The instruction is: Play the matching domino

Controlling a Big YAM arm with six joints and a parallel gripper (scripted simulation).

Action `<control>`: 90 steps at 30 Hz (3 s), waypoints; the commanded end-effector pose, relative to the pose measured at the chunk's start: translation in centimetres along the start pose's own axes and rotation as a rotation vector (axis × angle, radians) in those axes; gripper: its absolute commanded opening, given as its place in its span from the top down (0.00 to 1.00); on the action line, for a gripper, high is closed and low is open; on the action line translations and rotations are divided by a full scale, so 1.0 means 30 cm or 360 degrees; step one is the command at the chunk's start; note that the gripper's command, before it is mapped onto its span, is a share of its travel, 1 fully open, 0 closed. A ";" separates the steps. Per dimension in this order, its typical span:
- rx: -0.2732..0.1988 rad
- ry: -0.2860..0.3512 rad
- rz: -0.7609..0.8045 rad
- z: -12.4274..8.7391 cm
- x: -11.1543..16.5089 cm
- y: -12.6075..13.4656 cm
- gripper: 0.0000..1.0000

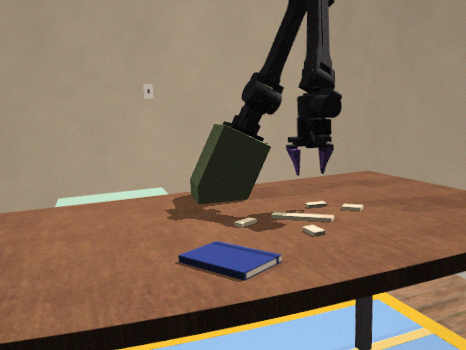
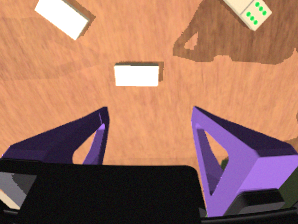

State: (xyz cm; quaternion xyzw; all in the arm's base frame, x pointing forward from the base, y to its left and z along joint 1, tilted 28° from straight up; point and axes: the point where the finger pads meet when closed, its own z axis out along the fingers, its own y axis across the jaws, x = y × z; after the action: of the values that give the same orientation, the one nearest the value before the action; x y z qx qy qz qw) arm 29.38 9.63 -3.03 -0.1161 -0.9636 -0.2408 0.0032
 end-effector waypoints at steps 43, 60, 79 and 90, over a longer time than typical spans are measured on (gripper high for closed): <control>-0.0018 -0.0074 0.0067 0.214 -0.003 0.060 0.31; -0.0018 -0.0072 0.0063 0.216 -0.002 0.060 0.31; -0.0013 -0.0052 0.0036 0.227 0.009 0.057 0.31; -0.0008 -0.0029 0.0005 0.242 0.023 0.058 0.31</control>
State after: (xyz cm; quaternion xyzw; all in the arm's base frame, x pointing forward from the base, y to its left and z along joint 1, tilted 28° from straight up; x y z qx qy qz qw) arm 29.85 14.23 -8.18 -0.1315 -0.9610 -0.2430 -0.0109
